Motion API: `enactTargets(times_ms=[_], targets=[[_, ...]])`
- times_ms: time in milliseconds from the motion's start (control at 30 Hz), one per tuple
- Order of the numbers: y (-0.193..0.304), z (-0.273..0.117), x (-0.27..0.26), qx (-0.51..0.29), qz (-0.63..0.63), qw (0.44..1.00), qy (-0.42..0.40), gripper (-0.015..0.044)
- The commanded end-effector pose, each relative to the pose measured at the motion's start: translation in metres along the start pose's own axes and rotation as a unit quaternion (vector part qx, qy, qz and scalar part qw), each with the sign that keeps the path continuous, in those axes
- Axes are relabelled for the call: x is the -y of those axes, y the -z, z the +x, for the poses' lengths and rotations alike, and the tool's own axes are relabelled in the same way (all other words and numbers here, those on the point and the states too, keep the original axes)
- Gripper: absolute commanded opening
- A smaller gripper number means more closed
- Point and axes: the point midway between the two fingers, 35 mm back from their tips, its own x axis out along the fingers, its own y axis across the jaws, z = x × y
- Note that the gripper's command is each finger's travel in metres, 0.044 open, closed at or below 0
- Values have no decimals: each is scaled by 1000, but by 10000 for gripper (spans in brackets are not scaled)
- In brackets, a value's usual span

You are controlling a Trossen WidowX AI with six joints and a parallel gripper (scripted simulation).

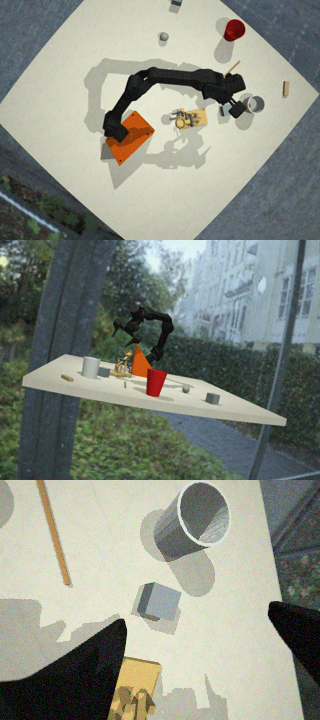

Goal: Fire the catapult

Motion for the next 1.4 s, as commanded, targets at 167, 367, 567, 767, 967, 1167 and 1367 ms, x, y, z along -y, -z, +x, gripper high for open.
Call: enactTargets(times_ms=[167,367,567,767,967,1167,1367], targets=[[-19,-2,54,77,119,990,-17,440],[-26,-6,93,129,197,971,-34,440],[-28,-10,115,157,238,957,-46,440],[-28,-10,115,157,238,957,-46,440],[-28,-10,115,157,238,957,-46,440],[-28,-10,115,157,238,957,-46,440],[-27,-10,116,156,237,958,-44,440]])
